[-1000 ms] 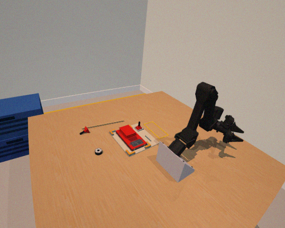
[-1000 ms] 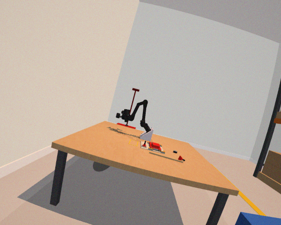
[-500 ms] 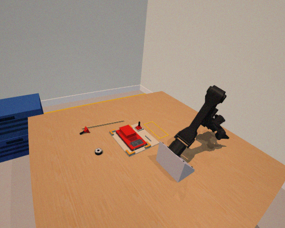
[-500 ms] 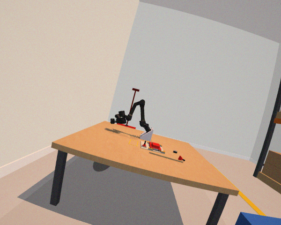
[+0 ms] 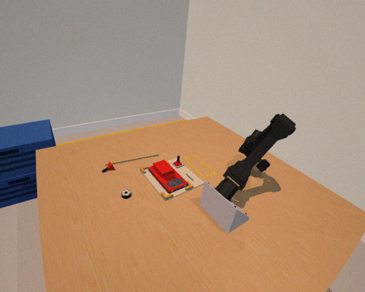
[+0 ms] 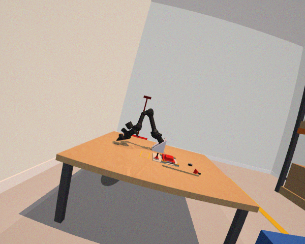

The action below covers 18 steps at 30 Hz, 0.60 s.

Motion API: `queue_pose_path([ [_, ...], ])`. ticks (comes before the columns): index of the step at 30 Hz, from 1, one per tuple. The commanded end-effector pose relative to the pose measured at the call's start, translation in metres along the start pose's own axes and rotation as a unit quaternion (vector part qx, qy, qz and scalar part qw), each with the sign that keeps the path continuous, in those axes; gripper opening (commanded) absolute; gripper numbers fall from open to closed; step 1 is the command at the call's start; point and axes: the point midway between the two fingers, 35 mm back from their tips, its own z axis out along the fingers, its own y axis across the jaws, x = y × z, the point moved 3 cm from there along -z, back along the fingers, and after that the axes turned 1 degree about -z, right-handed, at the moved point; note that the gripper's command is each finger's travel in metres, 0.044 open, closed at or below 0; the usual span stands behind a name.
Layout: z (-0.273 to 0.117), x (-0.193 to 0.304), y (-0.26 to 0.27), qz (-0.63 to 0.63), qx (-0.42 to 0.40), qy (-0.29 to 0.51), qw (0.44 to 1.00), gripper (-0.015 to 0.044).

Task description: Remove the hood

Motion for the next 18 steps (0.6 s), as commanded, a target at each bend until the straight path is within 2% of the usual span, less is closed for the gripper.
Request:
queue_pose_path([
  [1, -0.013, 0.020, 0.034, -0.031, -0.056, 0.042, 0.997, 0.0440],
  [11, -0.070, 0.074, 0.109, -0.127, -0.189, 0.141, 0.963, 0.0440],
  [18, -0.119, 0.117, 0.144, -0.209, -0.254, 0.206, 0.922, 0.0440],
])
